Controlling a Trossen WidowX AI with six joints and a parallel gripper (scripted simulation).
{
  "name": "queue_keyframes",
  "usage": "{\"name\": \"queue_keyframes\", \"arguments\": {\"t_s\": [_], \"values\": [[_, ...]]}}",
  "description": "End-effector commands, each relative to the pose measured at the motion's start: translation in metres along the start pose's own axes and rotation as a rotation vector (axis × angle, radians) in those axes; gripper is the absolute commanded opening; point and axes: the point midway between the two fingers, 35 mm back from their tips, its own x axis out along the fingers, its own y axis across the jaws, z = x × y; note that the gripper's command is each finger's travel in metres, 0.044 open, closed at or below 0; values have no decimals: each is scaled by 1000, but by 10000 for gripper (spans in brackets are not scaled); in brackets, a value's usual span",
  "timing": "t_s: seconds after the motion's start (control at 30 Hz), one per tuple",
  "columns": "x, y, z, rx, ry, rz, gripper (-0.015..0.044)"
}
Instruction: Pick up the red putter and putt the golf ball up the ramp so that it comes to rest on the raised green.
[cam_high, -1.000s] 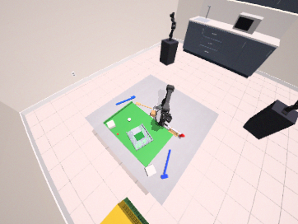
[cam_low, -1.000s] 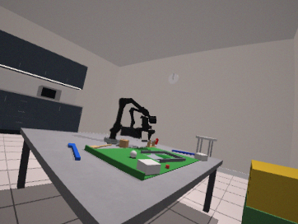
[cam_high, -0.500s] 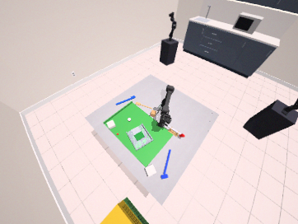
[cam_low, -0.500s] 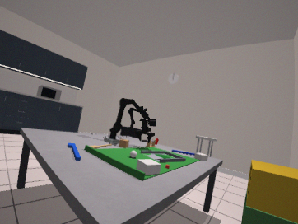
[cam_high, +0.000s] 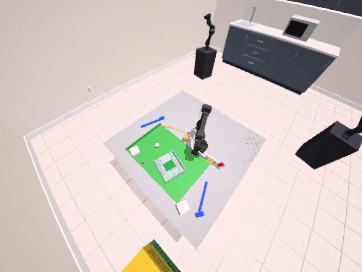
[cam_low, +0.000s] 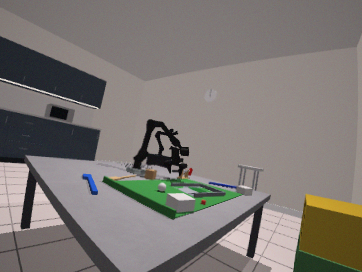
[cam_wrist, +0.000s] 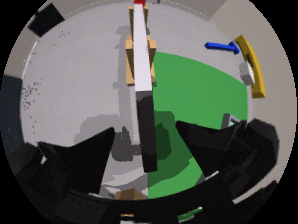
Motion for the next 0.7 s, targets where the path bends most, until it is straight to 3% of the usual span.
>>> {"name": "queue_keyframes", "arguments": {"t_s": [0.0, 0.43, 0.67], "values": [[0, 0, 0, 0, 0, -1, 387], [0, 0, 0, 0, 0, -1, 46], [-1, 0, 0, 0, 0, -1, 0]]}}
